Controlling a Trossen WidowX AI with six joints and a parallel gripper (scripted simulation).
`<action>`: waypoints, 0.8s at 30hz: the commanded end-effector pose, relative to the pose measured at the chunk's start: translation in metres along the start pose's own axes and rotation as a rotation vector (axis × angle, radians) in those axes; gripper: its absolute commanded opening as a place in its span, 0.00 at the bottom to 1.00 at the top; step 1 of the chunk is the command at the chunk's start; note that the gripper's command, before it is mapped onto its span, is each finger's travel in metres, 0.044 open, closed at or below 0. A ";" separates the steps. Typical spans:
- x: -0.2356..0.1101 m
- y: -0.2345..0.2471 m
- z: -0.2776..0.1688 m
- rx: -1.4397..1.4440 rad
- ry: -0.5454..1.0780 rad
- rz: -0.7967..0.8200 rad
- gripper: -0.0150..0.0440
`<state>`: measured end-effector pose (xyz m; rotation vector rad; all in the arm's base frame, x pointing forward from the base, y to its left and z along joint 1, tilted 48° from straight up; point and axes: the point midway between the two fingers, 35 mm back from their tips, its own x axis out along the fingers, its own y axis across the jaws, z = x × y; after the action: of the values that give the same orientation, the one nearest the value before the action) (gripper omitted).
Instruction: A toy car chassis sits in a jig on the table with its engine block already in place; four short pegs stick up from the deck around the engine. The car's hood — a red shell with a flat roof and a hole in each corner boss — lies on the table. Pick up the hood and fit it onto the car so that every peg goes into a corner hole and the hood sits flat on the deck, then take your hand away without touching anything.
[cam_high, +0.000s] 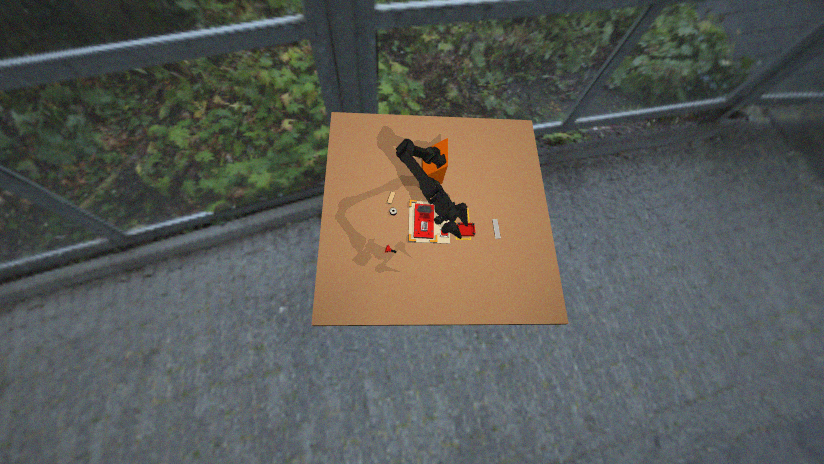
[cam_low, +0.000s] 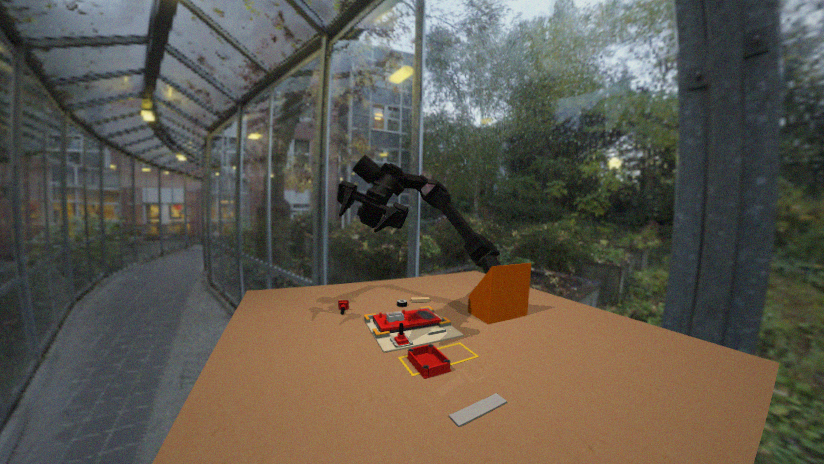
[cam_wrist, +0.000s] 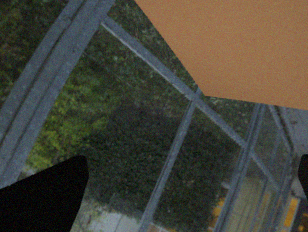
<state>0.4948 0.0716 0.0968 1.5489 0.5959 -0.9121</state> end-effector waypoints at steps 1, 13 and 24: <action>0.034 -0.040 0.010 0.000 -0.118 -0.116 1.00; 0.109 -0.195 0.073 -0.174 -0.628 -0.491 1.00; 0.117 -0.239 0.098 -0.281 -0.795 -0.580 1.00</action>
<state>0.3472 0.0086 -0.1390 0.6566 0.5655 -1.6814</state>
